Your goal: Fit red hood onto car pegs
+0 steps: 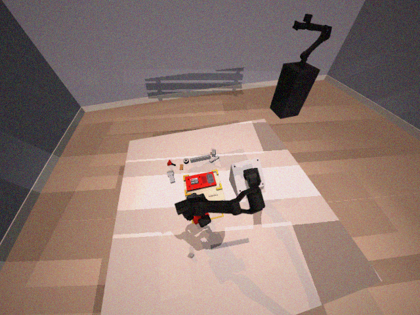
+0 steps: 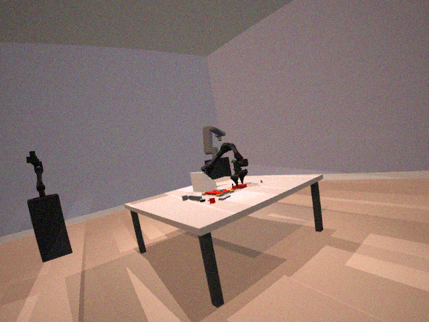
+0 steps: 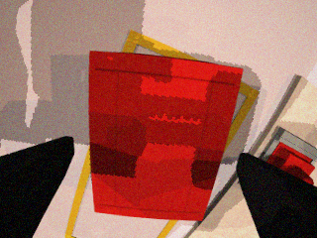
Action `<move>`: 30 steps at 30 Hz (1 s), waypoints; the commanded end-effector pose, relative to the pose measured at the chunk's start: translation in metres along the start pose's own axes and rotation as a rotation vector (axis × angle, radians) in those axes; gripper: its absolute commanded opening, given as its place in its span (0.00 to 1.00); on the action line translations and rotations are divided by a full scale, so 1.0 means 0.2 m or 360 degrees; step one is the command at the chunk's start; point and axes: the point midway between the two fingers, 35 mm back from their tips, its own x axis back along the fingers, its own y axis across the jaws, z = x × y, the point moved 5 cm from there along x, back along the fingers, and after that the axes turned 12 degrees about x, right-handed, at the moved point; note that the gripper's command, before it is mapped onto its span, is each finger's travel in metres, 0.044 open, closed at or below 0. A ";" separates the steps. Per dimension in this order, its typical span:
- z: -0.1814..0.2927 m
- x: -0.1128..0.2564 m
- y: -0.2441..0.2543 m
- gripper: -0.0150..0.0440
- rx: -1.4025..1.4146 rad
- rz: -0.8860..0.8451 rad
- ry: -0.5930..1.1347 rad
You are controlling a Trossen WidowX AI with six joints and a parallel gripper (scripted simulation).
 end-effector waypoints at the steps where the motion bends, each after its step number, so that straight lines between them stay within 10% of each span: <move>1: 0.00 -0.01 0.00 1.00 -0.0006 -0.0005 -0.0002; 30: 0.00 -0.08 0.00 1.00 -0.0006 -0.0006 -0.0002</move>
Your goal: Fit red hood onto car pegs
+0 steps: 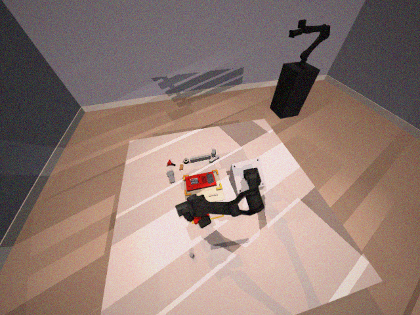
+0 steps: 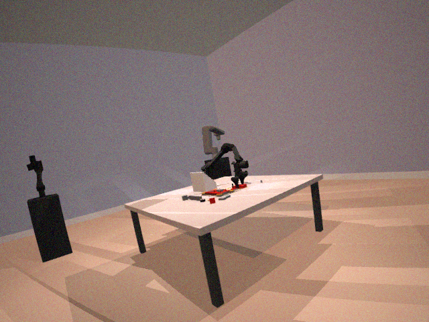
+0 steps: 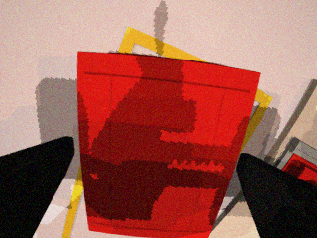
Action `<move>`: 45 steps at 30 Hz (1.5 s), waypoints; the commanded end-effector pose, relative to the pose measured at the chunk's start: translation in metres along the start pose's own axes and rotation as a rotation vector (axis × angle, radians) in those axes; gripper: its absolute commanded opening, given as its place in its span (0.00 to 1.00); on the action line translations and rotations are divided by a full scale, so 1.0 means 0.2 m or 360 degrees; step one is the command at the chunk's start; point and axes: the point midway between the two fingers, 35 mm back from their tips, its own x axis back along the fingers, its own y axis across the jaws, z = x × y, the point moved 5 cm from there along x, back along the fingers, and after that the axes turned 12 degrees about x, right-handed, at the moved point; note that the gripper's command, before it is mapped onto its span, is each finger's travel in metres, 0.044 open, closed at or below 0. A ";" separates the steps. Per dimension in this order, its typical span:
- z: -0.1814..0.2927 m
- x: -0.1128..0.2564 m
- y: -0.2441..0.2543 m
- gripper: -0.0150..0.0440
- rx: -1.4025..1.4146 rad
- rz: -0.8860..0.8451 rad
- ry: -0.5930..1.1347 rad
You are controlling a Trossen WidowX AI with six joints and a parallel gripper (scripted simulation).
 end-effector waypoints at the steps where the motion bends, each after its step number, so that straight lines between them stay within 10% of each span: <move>1: 0.00 0.00 0.00 0.96 0.0000 0.0000 0.0000; 13: 0.00 0.00 0.00 0.72 0.0000 0.0000 0.0000; 24: 0.00 0.09 0.00 0.25 -0.0002 0.0000 0.0000; 45: 0.00 0.46 0.00 0.25 -0.0002 0.0004 0.0002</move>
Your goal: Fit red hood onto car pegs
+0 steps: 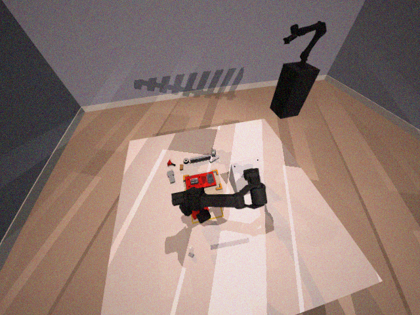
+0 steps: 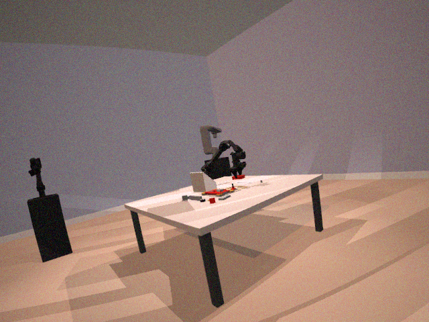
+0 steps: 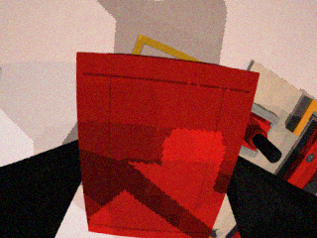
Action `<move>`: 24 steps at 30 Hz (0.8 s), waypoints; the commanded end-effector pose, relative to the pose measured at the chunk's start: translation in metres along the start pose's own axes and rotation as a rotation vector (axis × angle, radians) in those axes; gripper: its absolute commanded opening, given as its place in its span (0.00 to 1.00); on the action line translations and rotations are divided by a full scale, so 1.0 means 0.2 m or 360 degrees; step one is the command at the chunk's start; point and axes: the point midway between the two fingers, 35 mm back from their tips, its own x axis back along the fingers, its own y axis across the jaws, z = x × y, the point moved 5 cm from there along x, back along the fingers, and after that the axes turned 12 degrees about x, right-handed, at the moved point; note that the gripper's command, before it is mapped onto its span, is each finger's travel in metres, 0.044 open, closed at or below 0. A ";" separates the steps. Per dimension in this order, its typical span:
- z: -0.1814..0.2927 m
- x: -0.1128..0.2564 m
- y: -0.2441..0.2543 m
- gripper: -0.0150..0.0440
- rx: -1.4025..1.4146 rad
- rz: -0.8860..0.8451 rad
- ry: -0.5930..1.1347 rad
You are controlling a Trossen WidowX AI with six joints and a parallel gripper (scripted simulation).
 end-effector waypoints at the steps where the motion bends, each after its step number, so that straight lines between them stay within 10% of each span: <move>1: -0.01 0.06 0.01 0.25 0.0015 0.0006 -0.0015; 24: 0.21 0.09 -0.54 0.25 -0.0242 0.0044 -0.0001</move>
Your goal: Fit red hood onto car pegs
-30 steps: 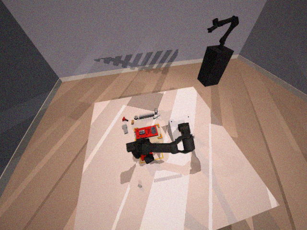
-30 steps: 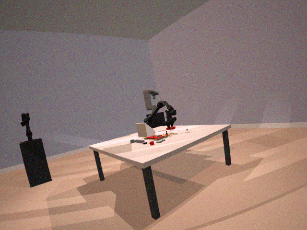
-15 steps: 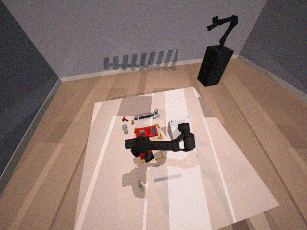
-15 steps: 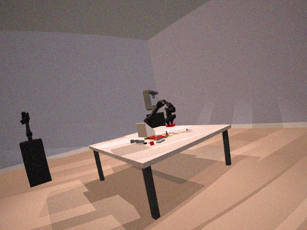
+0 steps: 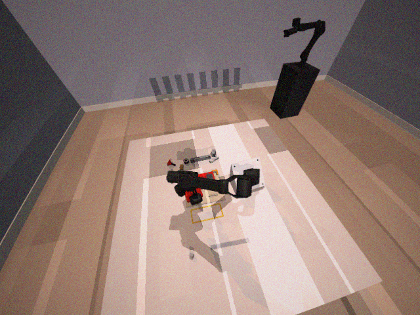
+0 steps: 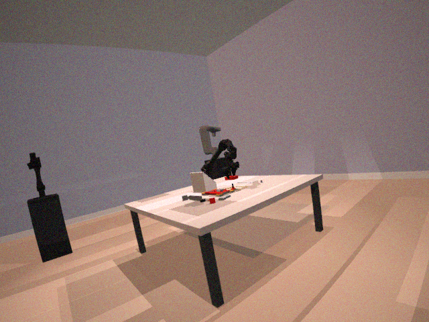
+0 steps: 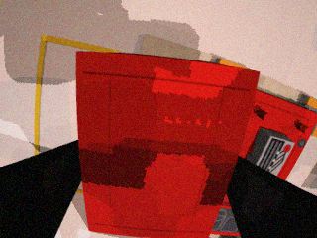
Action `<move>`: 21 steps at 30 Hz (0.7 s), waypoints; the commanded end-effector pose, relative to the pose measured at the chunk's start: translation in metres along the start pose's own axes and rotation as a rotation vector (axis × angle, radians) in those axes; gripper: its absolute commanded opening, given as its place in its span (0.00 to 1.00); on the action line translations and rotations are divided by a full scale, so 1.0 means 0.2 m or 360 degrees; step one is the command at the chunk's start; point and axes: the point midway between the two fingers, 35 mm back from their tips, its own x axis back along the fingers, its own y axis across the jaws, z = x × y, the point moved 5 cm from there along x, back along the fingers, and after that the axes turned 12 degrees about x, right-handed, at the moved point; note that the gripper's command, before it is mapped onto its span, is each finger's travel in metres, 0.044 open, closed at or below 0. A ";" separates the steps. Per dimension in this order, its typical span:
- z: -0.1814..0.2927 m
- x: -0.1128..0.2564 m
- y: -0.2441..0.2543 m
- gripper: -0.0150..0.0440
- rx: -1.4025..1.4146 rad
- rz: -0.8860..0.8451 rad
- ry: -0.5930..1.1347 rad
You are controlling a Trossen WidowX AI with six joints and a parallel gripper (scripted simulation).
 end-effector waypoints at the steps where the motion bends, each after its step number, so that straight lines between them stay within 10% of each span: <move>1: 0.05 0.01 -0.14 0.25 -0.0048 0.0016 -0.0006; 21: 0.32 0.00 -0.56 0.25 -0.0251 -0.0010 -0.0013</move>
